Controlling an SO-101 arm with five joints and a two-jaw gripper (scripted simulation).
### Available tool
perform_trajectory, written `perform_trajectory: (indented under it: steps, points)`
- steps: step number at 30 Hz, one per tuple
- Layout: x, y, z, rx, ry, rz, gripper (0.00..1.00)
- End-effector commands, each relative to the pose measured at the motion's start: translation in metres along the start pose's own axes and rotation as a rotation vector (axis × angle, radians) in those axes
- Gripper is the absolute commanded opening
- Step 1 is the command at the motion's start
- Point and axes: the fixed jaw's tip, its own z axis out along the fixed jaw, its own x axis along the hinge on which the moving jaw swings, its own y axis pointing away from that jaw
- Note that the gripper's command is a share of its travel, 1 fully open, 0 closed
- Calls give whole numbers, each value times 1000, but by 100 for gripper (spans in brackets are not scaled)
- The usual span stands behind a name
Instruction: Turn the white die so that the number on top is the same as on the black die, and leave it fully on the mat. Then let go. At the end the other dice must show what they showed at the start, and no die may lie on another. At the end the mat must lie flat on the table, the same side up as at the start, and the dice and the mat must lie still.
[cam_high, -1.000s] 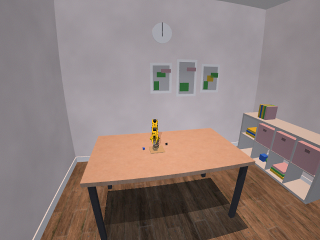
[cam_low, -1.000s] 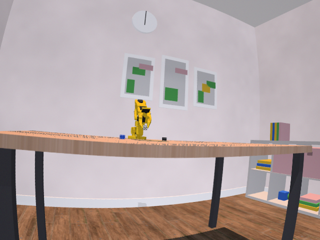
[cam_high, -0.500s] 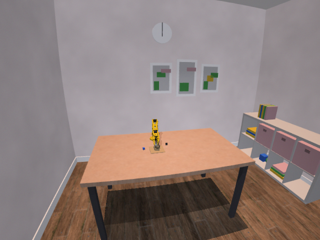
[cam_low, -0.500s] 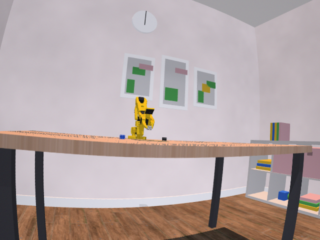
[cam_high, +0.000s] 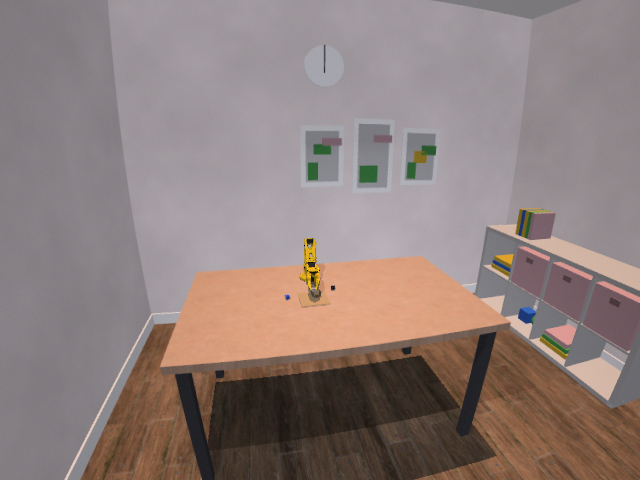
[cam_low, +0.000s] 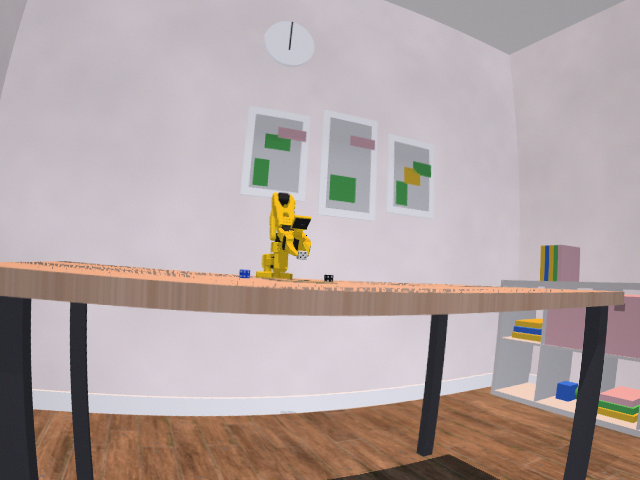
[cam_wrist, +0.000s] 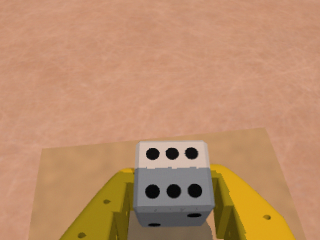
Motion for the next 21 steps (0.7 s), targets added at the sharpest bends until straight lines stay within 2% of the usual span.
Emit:
perform_trajectory:
  steps: [1,21]
  points:
    - [-12,1,0,-5,-55,-4,0]
    - [-11,1,1,-5,-54,-11,0]
